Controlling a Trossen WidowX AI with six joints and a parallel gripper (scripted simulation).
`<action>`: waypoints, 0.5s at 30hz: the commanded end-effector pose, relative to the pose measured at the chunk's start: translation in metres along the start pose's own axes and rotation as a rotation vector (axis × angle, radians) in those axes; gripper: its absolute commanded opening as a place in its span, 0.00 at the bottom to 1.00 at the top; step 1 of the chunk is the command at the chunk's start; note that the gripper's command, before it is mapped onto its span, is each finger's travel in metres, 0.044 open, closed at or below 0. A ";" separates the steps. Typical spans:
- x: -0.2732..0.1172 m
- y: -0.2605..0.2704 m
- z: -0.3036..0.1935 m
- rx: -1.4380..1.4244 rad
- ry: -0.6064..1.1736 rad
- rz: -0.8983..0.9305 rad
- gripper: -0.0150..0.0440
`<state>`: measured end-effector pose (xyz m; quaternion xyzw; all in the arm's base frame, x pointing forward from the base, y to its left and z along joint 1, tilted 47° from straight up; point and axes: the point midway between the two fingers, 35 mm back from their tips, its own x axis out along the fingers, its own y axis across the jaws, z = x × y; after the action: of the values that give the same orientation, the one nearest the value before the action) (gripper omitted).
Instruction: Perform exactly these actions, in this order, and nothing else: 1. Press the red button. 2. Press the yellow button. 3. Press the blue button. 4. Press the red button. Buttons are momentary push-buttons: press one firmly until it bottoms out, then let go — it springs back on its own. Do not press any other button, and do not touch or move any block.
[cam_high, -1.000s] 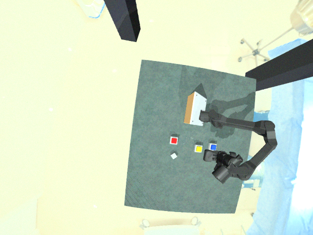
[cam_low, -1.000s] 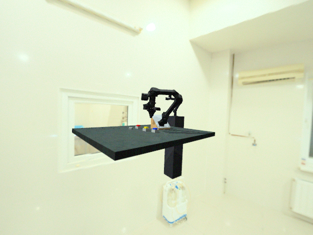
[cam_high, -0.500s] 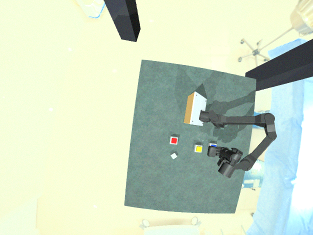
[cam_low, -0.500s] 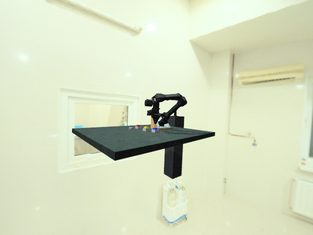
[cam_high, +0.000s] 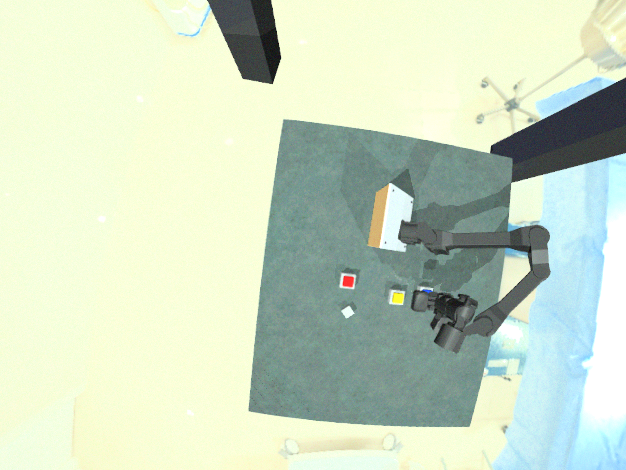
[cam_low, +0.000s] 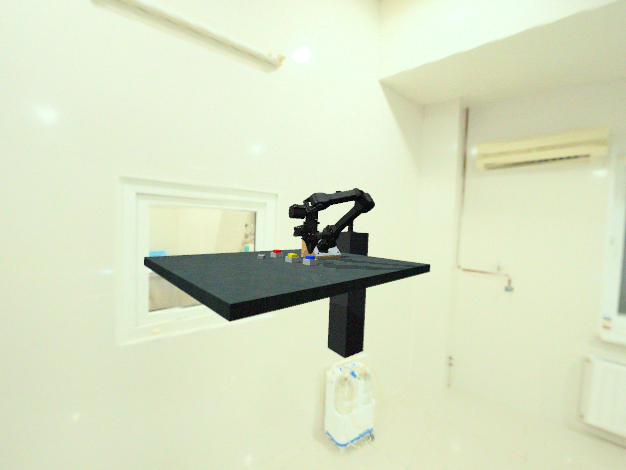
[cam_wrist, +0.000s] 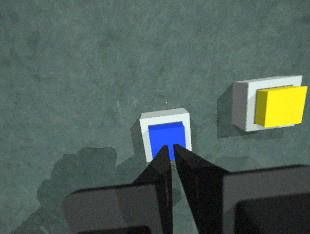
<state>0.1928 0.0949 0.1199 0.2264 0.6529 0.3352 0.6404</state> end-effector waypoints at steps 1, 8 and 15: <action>0.007 0.001 -0.001 0.003 0.002 0.005 0.29; 0.018 0.001 -0.002 0.003 0.002 0.007 0.29; 0.019 0.001 -0.002 0.003 0.002 0.008 0.29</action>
<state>0.1911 0.1075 0.1086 0.2269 0.6520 0.3355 0.6410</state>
